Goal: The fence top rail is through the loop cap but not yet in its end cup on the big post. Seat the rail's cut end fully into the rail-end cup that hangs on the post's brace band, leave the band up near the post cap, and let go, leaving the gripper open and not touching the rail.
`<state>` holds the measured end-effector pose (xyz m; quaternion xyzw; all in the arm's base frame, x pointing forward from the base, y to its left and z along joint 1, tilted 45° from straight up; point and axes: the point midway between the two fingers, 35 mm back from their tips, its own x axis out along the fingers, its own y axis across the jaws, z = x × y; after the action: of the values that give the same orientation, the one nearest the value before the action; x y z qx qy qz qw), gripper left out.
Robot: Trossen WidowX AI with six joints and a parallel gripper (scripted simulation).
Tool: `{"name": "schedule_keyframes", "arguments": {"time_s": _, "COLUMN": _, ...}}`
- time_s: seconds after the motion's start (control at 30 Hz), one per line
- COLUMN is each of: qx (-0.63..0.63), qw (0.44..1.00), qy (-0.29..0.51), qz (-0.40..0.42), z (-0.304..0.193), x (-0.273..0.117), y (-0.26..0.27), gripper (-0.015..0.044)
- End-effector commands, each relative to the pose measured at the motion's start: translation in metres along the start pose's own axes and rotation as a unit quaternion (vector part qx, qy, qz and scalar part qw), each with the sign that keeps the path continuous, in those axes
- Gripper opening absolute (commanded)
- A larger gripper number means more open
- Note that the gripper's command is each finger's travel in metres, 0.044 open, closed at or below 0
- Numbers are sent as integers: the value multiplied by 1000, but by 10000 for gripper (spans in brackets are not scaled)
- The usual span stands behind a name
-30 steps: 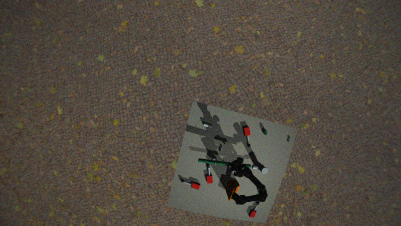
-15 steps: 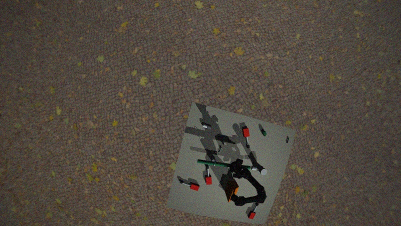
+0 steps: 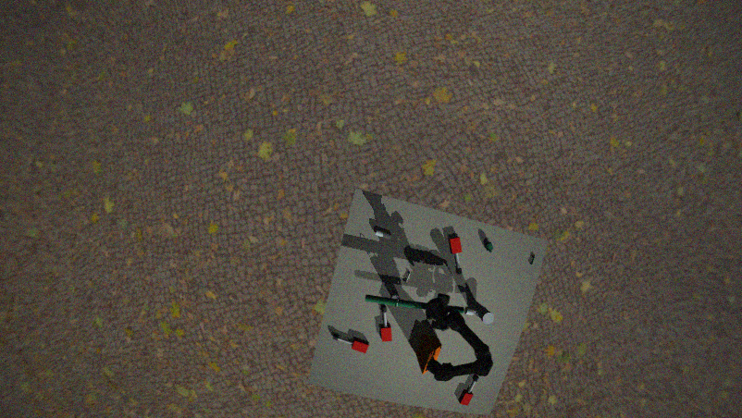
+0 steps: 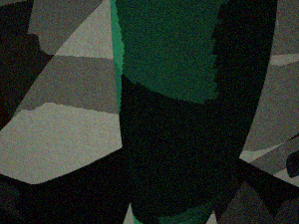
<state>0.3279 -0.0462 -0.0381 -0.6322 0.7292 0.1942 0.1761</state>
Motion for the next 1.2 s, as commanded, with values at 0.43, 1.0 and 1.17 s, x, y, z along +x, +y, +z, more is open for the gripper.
{"name": "schedule_keyframes", "arguments": {"time_s": 0.43, "qx": 1, "qw": 1000, "qy": 1, "qz": -2, "z": -12, "x": -1, "y": -5, "gripper": 0}}
{"name": "schedule_keyframes", "arguments": {"time_s": 1.0, "qx": -2, "qw": 1000, "qy": 0, "qz": 1, "z": -23, "x": 5, "y": -2, "gripper": 0}}
{"name": "schedule_keyframes", "arguments": {"time_s": 1.17, "qx": -2, "qw": 1000, "qy": 0, "qz": 1, "z": -23, "x": 5, "y": -2, "gripper": 0}}
